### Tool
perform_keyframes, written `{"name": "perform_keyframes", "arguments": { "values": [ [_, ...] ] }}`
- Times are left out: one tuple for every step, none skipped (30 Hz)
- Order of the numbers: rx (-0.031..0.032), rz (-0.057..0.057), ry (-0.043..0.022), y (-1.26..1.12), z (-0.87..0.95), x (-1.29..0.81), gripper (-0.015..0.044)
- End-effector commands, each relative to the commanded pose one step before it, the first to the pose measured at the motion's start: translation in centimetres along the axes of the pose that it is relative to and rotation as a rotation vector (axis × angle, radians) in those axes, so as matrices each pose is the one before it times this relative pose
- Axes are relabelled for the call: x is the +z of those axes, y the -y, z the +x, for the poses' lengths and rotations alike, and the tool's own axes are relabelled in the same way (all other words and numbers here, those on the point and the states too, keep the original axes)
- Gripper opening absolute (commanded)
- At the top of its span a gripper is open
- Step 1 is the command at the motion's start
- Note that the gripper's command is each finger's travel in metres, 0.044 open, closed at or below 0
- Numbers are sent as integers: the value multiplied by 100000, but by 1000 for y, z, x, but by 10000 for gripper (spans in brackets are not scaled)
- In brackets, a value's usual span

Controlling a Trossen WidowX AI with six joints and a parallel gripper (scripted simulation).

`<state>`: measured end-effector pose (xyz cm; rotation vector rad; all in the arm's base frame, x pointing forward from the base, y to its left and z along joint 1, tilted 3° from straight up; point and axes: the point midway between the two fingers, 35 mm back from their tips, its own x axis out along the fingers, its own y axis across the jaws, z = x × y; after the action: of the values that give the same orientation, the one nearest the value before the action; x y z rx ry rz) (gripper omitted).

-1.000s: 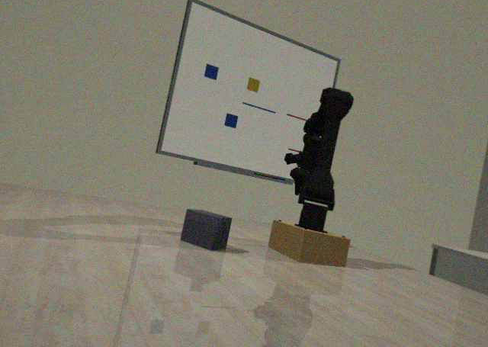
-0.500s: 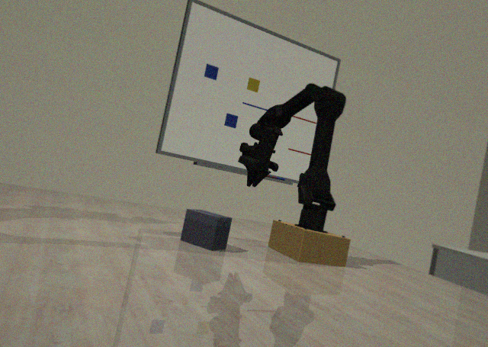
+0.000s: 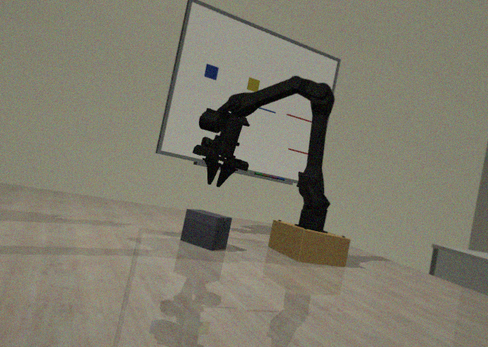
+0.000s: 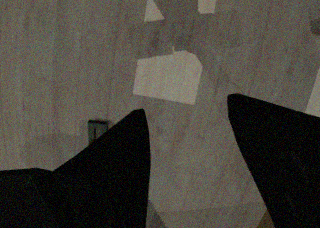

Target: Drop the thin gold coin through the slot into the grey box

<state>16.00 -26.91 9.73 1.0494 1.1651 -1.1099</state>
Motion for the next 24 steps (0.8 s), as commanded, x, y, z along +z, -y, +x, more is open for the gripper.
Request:
{"name": "perform_keyframes", "arguments": {
  "values": [
    [-3671,11641,-4836,-4900,879,-4054,161],
    [-638,2330,-553,-977,107,-1002,161],
    [-696,2325,-462,-903,103,-1064,161],
    [-745,2321,-366,-824,98,-1121,161],
    [-781,2311,-266,-740,93,-1168,161],
    [-645,1847,-138,-529,71,-968,161],
    [-393,1107,-51,-289,41,-594,161],
    [-132,369,-12,-91,13,-200,161],
    [0,0,0,0,0,0,161],
    [0,0,0,0,0,0,161],
    [2,0,8,-30,-1,87,161],
    [2,0,8,-30,-1,88,161],
    [0,0,0,0,0,0,161],
    [0,0,0,0,0,0,161],
    [0,-5,-2,-15,285,8,161],
    [-1,0,3,-29,850,17,161],
    [-6,2,4,3,1266,3,161],
    [-7,1,1,33,836,-14,161],
    [-3,2,1,16,277,-7,161],
    [0,0,0,0,0,0,161],
    [0,0,0,0,0,0,161],
    [0,0,0,0,0,0,161],
    [0,0,2,-9,189,21,161],
    [-2,0,6,-20,565,59,161]
  ]
}}
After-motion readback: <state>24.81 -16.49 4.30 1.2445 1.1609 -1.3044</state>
